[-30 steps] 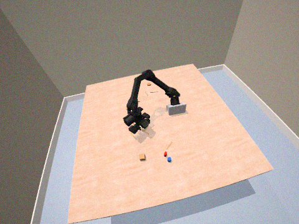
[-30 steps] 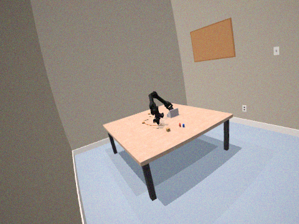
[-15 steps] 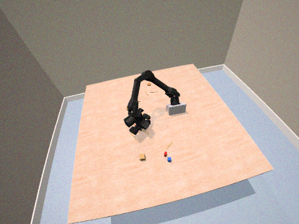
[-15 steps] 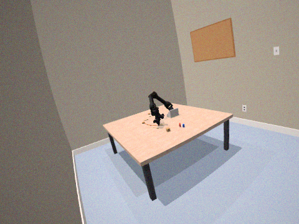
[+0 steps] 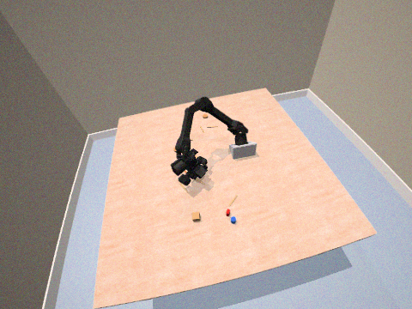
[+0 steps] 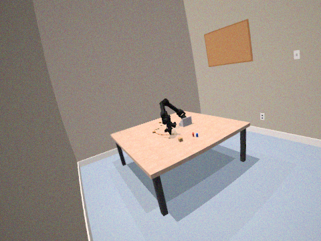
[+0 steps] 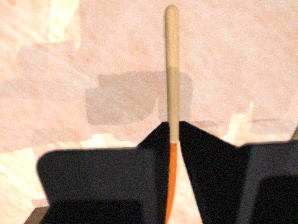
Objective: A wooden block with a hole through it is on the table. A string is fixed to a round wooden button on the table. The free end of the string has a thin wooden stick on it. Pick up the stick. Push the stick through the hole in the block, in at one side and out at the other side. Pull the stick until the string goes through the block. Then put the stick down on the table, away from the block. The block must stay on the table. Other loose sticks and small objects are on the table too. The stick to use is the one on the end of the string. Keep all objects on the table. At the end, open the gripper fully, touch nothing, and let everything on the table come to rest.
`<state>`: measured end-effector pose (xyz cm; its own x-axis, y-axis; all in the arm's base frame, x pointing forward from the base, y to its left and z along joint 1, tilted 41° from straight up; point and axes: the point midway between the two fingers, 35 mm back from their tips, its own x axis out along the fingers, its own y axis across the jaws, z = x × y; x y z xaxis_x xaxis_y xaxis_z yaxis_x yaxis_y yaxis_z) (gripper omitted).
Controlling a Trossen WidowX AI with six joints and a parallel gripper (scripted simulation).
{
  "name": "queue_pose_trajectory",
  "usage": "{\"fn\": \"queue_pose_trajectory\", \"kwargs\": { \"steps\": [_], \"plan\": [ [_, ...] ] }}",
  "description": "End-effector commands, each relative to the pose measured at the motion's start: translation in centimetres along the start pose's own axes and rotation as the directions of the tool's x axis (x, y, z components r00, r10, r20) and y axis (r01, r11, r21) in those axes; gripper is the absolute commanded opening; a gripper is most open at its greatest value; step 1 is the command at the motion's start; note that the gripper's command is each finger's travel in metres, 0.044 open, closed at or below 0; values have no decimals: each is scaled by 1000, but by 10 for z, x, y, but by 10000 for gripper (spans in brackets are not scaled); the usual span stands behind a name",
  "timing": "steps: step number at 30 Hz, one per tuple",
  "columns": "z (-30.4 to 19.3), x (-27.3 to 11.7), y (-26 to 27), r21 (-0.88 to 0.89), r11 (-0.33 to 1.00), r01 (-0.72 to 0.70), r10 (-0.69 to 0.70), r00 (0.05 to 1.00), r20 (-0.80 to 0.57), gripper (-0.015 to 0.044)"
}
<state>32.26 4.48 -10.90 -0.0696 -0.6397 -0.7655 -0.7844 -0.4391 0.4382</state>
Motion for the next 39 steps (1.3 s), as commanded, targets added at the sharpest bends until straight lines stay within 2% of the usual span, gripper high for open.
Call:
{"fn": "queue_pose_trajectory", "kwargs": {
  "steps": [1, 39],
  "plan": [
    [-1, -6, -1, 7, 1000, 5, -5, 1000, 2, 0],
    [0, -56, -1, 6, 1000, 5, -5, 1000, 3, 0]
  ]
}}
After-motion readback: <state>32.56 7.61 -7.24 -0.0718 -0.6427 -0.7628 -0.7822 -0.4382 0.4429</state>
